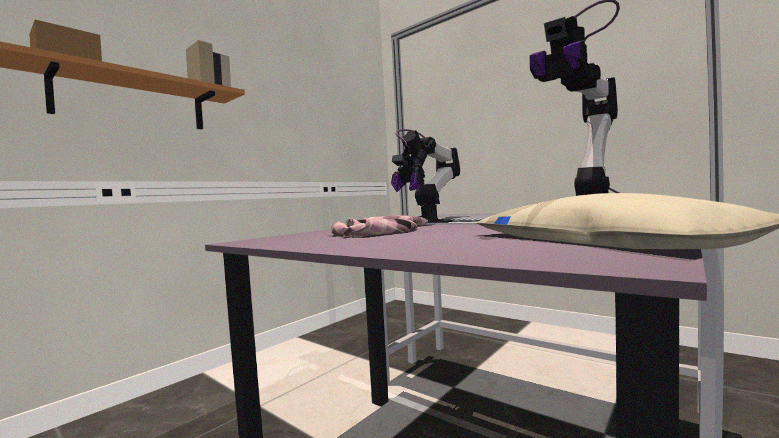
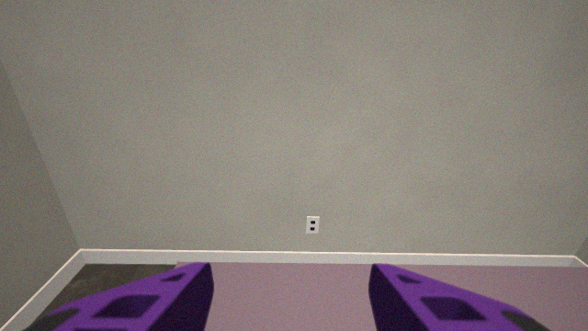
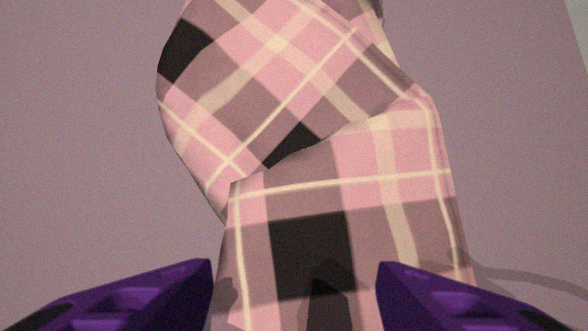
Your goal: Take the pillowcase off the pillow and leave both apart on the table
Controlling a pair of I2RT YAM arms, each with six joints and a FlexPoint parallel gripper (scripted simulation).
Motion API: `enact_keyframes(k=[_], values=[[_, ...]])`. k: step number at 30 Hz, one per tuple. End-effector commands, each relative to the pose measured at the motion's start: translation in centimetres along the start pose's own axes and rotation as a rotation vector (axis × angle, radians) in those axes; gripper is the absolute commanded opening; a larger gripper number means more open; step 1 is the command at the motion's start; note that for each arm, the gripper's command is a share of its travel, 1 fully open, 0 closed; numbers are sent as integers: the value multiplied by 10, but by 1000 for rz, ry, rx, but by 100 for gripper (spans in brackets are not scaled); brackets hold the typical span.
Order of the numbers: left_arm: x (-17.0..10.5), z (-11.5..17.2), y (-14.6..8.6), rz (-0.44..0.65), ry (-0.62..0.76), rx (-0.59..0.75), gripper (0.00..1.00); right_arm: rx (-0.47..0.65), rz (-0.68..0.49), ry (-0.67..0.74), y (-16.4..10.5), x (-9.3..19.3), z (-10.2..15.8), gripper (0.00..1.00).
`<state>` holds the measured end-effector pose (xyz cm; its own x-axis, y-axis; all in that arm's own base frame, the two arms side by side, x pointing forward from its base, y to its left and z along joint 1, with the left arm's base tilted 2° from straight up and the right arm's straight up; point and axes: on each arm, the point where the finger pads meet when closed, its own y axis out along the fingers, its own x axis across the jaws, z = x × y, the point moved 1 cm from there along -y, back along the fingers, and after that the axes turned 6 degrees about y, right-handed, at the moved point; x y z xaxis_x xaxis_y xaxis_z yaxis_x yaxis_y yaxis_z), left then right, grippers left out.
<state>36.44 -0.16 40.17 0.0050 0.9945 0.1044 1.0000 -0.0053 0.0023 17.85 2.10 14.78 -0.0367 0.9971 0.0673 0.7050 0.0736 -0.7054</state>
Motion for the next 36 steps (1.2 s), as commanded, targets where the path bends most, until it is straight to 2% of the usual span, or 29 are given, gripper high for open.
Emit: enact_keyframes(k=[1,20,21,36], values=[[-3,3,0,14,-5,-1,60,6,-11,-5,-1,2,0,60],[-3,3,0,14,-5,-1,60,6,-11,-5,-1,2,0,60],[-3,3,0,14,-5,-1,60,-9,-13,-5,-7,3,-9,60],[-3,3,0,14,-5,-1,60,-8,-5,2,-20,4,-21,60]])
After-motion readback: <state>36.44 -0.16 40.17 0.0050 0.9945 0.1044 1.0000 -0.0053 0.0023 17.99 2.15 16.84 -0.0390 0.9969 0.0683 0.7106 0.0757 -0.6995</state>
